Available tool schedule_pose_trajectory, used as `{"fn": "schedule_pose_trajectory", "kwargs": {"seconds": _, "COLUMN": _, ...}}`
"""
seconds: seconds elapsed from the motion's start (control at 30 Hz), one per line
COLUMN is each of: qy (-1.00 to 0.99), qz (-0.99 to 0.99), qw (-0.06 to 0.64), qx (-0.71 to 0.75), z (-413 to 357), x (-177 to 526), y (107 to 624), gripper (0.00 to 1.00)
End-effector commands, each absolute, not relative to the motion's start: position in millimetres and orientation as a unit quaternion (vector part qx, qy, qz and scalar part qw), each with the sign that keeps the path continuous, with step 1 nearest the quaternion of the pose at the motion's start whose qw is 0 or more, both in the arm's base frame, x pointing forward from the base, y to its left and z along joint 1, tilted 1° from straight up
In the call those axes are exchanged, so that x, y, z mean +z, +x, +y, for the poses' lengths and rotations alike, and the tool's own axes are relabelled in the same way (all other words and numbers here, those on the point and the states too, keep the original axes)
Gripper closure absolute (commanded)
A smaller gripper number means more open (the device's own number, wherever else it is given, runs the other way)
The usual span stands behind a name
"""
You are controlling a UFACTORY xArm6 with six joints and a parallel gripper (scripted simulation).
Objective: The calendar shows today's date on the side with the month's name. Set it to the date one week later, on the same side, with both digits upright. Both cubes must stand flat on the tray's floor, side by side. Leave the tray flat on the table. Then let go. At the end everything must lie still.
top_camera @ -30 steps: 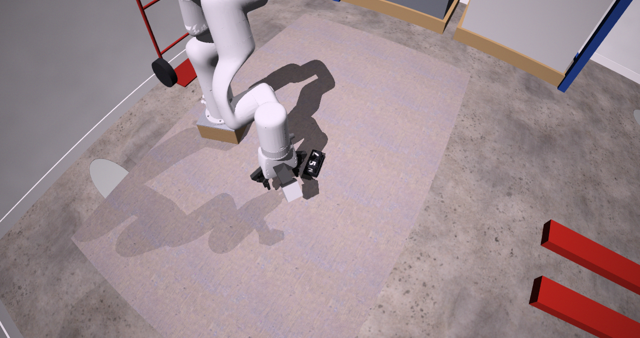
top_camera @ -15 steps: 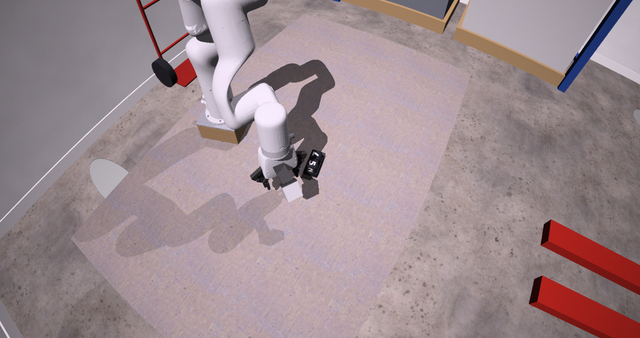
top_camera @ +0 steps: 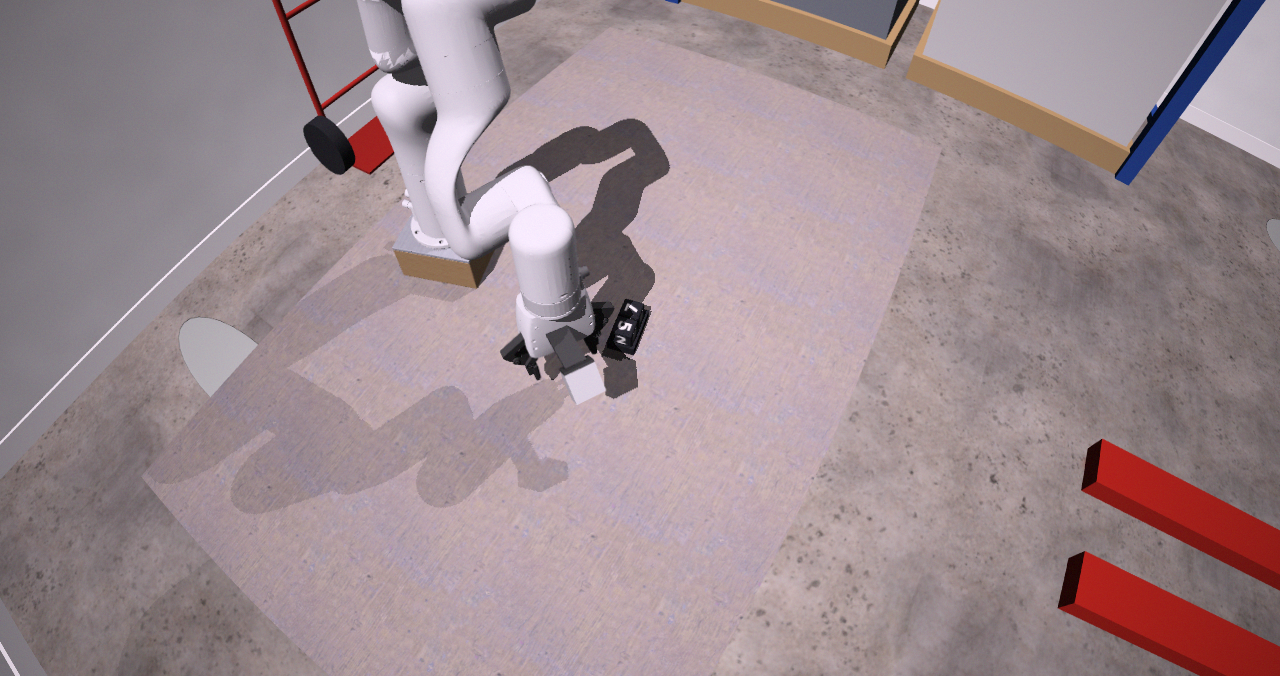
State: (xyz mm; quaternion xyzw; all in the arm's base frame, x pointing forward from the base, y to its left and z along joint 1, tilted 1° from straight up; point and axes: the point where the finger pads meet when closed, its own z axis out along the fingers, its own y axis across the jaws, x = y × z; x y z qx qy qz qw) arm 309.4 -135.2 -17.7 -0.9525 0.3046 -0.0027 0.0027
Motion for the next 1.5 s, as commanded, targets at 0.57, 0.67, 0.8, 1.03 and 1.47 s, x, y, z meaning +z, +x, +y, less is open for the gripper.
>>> {"fn": "schedule_pose_trajectory", "kwargs": {"seconds": 0.57, "qy": -0.952, "qz": 0.305, "qw": 0.003, "qx": -0.004, "z": -135.8, "x": -16.9, "y": 310.6, "gripper": 0.00}}
{"fn": "schedule_pose_trajectory", "kwargs": {"seconds": 0.67, "qy": -0.952, "qz": 0.305, "qw": 0.003, "qx": -0.004, "z": -135.8, "x": -16.9, "y": 310.6, "gripper": 0.00}}
{"fn": "schedule_pose_trajectory", "kwargs": {"seconds": 0.8, "qy": -0.952, "qz": 0.305, "qw": 0.003, "qx": -0.004, "z": -135.8, "x": -16.9, "y": 310.6, "gripper": 0.00}}
{"fn": "schedule_pose_trajectory", "kwargs": {"seconds": 1.03, "qy": -0.952, "qz": 0.305, "qw": 0.003, "qx": -0.004, "z": -135.8, "x": -16.9, "y": 310.6, "gripper": 0.00}}
{"fn": "schedule_pose_trajectory", "kwargs": {"seconds": 1.47, "qy": -0.952, "qz": 0.305, "qw": 0.003, "qx": -0.004, "z": -135.8, "x": -8.1, "y": 310.6, "gripper": 0.00}}
